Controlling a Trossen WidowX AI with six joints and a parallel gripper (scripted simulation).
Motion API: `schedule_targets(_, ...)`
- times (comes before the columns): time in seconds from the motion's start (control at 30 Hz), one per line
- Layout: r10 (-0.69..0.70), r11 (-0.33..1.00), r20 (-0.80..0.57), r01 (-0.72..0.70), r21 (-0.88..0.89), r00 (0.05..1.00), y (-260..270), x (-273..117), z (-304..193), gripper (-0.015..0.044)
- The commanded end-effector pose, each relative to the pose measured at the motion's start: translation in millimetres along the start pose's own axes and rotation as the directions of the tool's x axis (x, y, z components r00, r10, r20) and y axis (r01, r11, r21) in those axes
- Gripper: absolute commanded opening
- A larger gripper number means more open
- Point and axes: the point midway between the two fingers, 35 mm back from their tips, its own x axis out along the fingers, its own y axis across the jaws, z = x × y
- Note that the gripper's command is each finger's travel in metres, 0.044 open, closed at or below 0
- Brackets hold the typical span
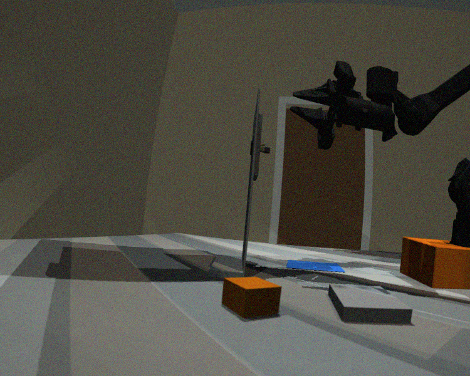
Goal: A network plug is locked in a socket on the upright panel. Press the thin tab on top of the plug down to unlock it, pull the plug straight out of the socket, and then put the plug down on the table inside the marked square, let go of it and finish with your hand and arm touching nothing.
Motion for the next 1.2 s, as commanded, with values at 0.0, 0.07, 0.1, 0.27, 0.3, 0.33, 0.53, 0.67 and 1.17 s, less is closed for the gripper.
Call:
schedule_targets(0.0, 0.033, 0.987, -0.034, -0.027, 0.158, 0.999, -15.2, -6.0, -13.9, 0.0156)
schedule_targets(0.07, 0.047, 0.974, -0.049, -0.035, 0.224, 0.998, -21.3, -9.4, -20.0, 0.0156)
schedule_targets(0.1, 0.054, 0.966, -0.057, -0.037, 0.257, 0.997, -24.3, -11.3, -23.1, 0.0156)
schedule_targets(0.27, 0.092, 0.907, -0.094, -0.045, 0.418, 0.991, -36.2, -21.7, -38.2, 0.0156)
schedule_targets(0.3, 0.100, 0.892, -0.101, -0.044, 0.450, 0.990, -38.1, -24.0, -41.1, 0.0156)
schedule_targets(0.33, 0.108, 0.876, -0.108, -0.043, 0.480, 0.988, -40.0, -26.4, -44.0, 0.0156)
schedule_targets(0.53, 0.157, 0.759, -0.150, -0.022, 0.651, 0.976, -49.0, -42.7, -61.7, 0.0156)
schedule_targets(0.67, 0.190, 0.663, -0.177, 0.006, 0.749, 0.966, -52.7, -55.0, -73.3, 0.0156)
schedule_targets(1.17, 0.236, 0.515, -0.212, 0.063, 0.855, 0.949, -55.1, -70.2, -88.6, 0.0156)
